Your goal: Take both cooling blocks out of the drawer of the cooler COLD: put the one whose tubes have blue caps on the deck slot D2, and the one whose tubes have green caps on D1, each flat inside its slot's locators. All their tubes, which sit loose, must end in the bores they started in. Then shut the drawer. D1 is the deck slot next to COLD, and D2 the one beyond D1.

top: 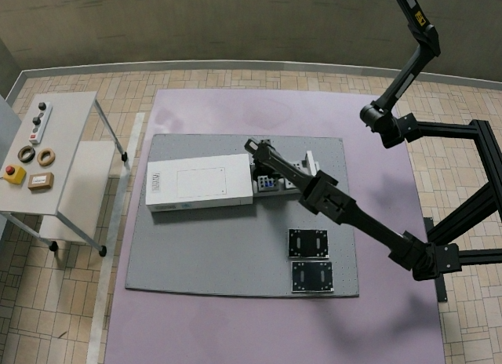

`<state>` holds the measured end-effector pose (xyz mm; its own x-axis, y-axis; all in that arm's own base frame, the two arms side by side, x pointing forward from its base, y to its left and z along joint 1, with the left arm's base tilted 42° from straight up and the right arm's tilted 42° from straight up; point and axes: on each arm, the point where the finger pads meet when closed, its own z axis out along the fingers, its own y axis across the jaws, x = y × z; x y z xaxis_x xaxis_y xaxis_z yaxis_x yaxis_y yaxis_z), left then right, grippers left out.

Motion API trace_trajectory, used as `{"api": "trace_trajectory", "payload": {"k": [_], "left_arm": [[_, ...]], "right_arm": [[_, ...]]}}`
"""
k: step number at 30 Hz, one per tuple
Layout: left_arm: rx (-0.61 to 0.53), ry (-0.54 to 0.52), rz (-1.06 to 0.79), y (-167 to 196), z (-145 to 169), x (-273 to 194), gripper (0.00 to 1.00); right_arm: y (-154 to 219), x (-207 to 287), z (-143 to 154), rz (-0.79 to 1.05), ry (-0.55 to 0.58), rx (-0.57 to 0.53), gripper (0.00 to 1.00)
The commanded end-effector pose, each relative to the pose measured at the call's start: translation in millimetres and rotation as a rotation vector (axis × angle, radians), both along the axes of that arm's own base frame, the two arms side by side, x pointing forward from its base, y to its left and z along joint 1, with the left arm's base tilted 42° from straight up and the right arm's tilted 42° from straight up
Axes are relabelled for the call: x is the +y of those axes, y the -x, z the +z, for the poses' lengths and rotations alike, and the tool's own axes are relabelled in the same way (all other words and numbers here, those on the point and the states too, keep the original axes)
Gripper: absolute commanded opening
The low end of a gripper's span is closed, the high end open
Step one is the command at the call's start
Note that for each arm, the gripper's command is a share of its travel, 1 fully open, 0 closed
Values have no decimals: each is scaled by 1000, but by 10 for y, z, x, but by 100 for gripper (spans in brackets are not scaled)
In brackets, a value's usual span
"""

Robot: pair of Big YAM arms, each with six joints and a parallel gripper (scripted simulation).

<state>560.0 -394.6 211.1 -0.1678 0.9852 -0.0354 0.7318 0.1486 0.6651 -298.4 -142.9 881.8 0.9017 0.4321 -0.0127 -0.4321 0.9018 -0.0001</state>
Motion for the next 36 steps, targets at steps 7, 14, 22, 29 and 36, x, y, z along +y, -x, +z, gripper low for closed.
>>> {"api": "trace_trajectory", "payload": {"k": [7, 14, 22, 29, 36], "left_arm": [[-54, 57, -12, 218, 635, -199, 0], [-53, 57, -12, 230, 648, -200, 0], [-53, 56, -13, 241, 659, -200, 0], [-52, 56, -13, 252, 672, -201, 0], [-52, 56, -13, 261, 680, -201, 0]], "right_arm": [[104, -56, 13, -1, -7, -16, 0], [104, -56, 13, -1, -7, -16, 0], [104, -56, 13, -1, -7, -16, 0], [104, -56, 13, -1, -7, -16, 0], [104, -56, 13, -1, -7, -16, 0]]}}
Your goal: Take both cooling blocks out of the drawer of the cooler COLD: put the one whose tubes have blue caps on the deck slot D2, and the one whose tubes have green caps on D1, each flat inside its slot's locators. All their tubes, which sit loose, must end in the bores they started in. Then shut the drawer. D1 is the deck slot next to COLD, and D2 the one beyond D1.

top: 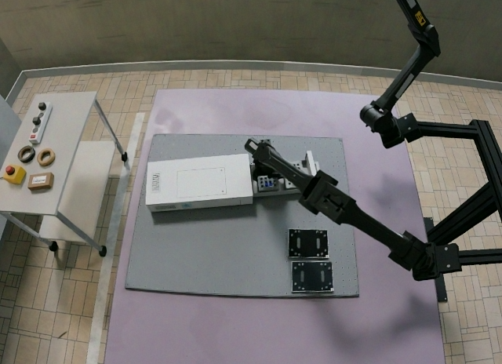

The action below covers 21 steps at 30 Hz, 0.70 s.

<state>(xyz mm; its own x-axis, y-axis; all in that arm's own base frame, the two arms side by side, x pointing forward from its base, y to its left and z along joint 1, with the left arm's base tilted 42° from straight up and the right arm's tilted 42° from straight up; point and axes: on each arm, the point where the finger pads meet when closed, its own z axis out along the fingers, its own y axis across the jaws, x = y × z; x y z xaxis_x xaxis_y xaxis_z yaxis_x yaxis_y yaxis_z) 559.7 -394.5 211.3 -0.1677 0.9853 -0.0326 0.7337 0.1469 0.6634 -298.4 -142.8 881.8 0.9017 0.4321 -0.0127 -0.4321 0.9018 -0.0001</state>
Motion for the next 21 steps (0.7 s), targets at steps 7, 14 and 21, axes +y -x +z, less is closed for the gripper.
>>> {"api": "trace_trajectory", "payload": {"k": [7, 14, 21], "left_arm": [[-54, 58, -12, 269, 691, -202, 0], [-44, 52, 7, 280, 701, -203, 0], [-29, 40, 6, 283, 704, -203, 0]], "right_arm": [[104, -56, 13, -1, -7, -16, 0], [104, -56, 13, -1, -7, -16, 0], [104, -56, 13, -1, -7, -16, 0]]}}
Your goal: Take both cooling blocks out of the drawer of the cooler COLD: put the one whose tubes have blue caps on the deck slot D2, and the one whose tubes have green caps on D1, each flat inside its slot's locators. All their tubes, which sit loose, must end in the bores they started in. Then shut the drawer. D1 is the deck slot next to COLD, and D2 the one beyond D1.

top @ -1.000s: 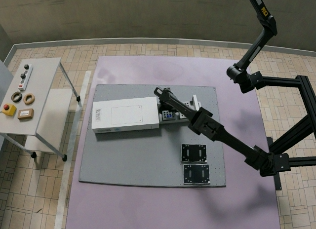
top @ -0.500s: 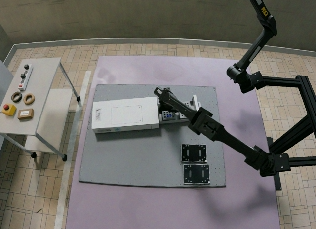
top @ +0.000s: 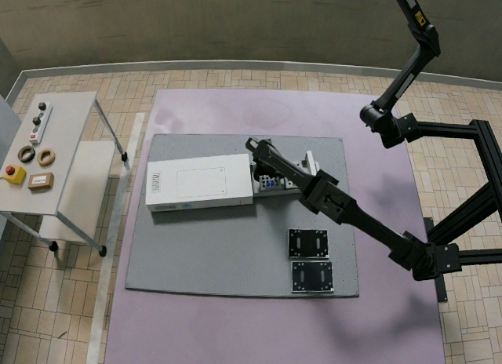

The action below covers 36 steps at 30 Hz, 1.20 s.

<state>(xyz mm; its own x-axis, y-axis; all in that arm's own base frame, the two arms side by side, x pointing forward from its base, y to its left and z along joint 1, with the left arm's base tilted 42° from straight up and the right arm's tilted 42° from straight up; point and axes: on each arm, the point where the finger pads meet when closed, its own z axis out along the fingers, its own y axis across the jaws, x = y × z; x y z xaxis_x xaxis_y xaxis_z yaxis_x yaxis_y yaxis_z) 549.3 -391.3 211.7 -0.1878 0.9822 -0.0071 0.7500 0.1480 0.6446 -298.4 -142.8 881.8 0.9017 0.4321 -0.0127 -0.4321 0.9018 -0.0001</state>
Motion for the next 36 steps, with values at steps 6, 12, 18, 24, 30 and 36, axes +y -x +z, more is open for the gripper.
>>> {"api": "trace_trajectory", "payload": {"k": [6, 12, 18, 24, 30, 36], "left_arm": [[-45, 53, -10, 208, 729, -237, 0], [-35, 48, -5, 261, 783, -239, 0], [-19, 42, 2, 315, 839, -241, 0], [-5, 36, 8, 382, 907, -243, 0], [10, 21, 13, 427, 952, -244, 0], [85, -65, 38, 454, 776, -289, 0]], "right_arm": [[104, -56, 13, -1, -7, -16, 0], [104, -56, 13, -1, -7, -16, 0], [104, -56, 13, -1, -7, -16, 0], [104, -56, 13, -1, -7, -16, 0], [104, -56, 13, -1, -7, -16, 0], [104, -56, 13, -1, -7, -16, 0]]}}
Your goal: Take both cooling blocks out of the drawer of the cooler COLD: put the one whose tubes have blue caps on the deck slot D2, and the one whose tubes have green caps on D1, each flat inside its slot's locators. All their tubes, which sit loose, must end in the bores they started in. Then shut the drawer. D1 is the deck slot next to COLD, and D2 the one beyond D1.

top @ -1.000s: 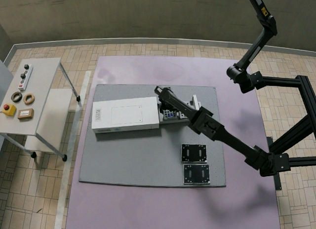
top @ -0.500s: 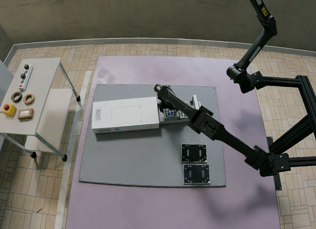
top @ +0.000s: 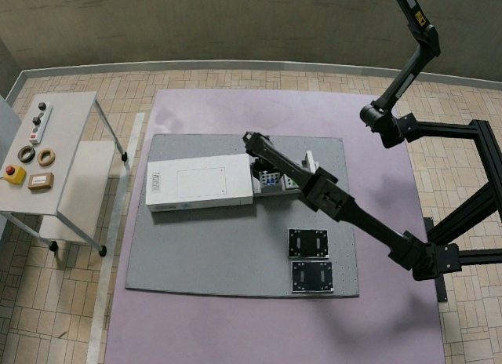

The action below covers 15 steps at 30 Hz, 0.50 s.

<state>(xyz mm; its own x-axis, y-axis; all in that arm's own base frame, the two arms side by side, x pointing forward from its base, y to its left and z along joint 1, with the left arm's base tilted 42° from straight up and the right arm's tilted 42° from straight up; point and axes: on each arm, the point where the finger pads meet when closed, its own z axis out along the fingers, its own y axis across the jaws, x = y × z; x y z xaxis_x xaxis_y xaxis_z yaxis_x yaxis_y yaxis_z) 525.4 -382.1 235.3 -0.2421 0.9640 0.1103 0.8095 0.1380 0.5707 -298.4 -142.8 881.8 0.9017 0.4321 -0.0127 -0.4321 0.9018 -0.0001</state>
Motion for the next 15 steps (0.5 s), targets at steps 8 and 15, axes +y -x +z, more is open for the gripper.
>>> {"api": "trace_trajectory", "payload": {"k": [8, 15], "left_arm": [[-29, 27, 10, 343, 793, -348, 0], [47, -56, 28, 387, 723, -379, 0]], "right_arm": [[104, -56, 13, -1, -7, -16, 0], [104, -56, 13, -1, -7, -16, 0]]}}
